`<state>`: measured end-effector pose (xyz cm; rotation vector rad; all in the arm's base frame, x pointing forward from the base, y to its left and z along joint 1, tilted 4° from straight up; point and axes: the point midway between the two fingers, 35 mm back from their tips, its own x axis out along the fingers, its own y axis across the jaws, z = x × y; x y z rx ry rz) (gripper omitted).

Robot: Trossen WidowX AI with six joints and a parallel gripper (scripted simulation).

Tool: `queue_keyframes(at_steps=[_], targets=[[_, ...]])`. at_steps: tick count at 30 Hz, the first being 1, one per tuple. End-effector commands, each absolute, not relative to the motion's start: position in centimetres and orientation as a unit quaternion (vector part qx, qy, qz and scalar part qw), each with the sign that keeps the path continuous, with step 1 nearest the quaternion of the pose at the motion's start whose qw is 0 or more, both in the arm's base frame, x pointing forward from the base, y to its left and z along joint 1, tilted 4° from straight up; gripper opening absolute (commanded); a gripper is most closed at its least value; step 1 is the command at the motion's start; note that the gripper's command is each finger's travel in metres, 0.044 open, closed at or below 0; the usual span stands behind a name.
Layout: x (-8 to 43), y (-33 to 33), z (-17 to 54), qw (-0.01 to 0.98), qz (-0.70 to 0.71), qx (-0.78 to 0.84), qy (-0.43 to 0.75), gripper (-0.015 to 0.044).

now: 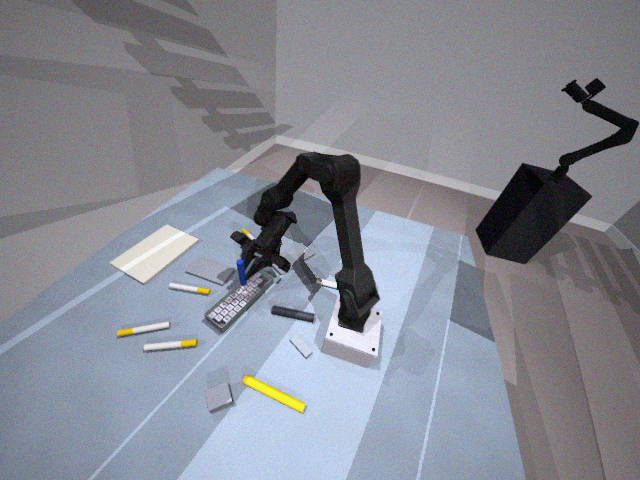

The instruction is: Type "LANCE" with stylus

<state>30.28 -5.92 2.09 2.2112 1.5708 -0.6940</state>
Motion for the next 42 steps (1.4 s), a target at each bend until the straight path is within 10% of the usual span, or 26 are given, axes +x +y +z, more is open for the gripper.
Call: queue_keyframes(at_steps=[1,42], targets=[[30.3,-5.9,1.7,0.172,-0.241,0.778,0.553,0.0053],[30.3,-6.0,-0.1,0.172,-0.241,0.778,0.553,0.0081]])
